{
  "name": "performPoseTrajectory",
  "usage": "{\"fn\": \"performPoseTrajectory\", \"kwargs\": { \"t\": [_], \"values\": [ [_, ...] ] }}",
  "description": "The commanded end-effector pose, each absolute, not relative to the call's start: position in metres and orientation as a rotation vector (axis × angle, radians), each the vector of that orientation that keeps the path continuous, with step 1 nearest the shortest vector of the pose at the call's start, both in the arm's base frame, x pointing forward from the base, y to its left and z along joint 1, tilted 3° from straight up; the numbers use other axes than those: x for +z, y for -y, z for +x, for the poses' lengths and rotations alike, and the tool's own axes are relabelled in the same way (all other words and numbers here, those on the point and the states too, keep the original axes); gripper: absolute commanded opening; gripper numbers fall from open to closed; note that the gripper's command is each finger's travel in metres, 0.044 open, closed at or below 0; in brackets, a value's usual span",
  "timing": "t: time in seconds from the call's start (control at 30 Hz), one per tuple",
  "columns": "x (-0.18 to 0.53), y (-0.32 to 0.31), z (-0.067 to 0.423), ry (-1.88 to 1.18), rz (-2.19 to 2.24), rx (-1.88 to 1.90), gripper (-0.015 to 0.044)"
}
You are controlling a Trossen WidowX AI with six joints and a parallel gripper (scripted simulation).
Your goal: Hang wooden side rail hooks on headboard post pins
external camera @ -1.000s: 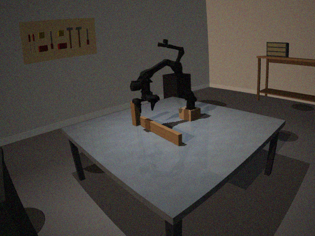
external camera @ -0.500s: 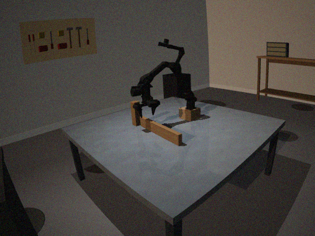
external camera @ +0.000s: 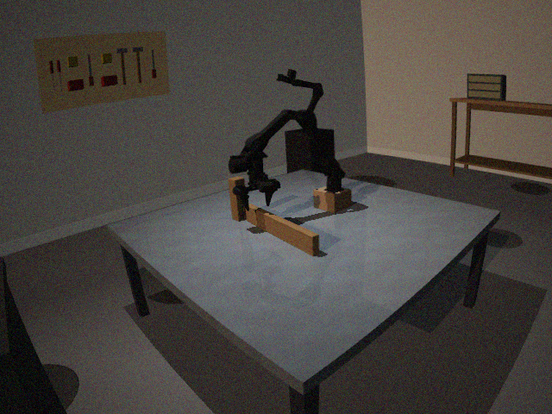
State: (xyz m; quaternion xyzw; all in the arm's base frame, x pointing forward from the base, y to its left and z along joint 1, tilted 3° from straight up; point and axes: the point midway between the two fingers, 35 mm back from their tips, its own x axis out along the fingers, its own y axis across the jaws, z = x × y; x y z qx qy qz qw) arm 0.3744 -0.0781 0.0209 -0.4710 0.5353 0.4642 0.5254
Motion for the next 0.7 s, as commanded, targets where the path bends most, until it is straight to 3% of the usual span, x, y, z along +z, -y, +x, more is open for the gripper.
{"fn": "performPoseTrajectory", "kwargs": {
  "t": [0.0, 0.67],
  "values": [
    [0.008, 0.077, 0.371, -1.289, -1.114, 1.132, 0.0440],
    [-0.024, 0.077, 0.369, -1.289, -1.114, 1.132, 0.0440]
  ]
}}
